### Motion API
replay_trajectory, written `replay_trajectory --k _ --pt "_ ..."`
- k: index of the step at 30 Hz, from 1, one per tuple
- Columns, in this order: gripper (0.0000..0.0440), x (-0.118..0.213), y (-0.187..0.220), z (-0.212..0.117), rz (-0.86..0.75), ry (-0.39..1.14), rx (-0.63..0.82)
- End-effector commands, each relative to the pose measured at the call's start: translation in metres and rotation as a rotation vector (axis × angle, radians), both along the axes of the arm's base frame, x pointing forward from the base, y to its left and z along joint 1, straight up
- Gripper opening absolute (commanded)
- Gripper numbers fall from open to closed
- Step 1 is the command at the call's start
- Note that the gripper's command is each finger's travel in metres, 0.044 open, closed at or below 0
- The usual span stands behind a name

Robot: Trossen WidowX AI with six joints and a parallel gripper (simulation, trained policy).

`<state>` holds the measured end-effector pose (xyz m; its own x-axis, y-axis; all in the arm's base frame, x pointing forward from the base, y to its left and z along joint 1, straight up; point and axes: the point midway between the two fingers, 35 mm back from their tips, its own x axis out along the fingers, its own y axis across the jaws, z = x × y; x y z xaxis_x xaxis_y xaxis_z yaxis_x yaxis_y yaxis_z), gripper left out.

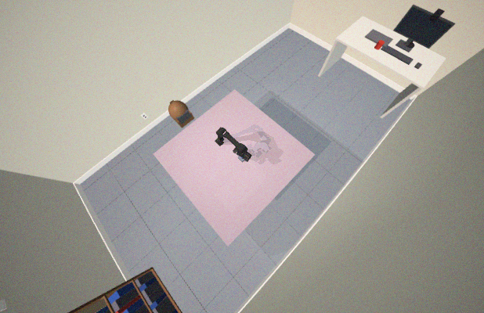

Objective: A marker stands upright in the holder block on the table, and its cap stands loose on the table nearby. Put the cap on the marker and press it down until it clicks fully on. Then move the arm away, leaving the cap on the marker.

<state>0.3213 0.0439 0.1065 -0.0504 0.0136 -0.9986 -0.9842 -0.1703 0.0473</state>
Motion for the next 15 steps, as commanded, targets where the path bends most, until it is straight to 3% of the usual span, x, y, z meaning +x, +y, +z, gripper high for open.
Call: replay_trajectory --k 1,15 --pt "0.0088 -0.0076 -0.0057 -0.0164 0.008 0.057 -0.027" --pt "0.0110 -0.0079 -0.0075 -0.0176 0.036 0.055 -0.029"
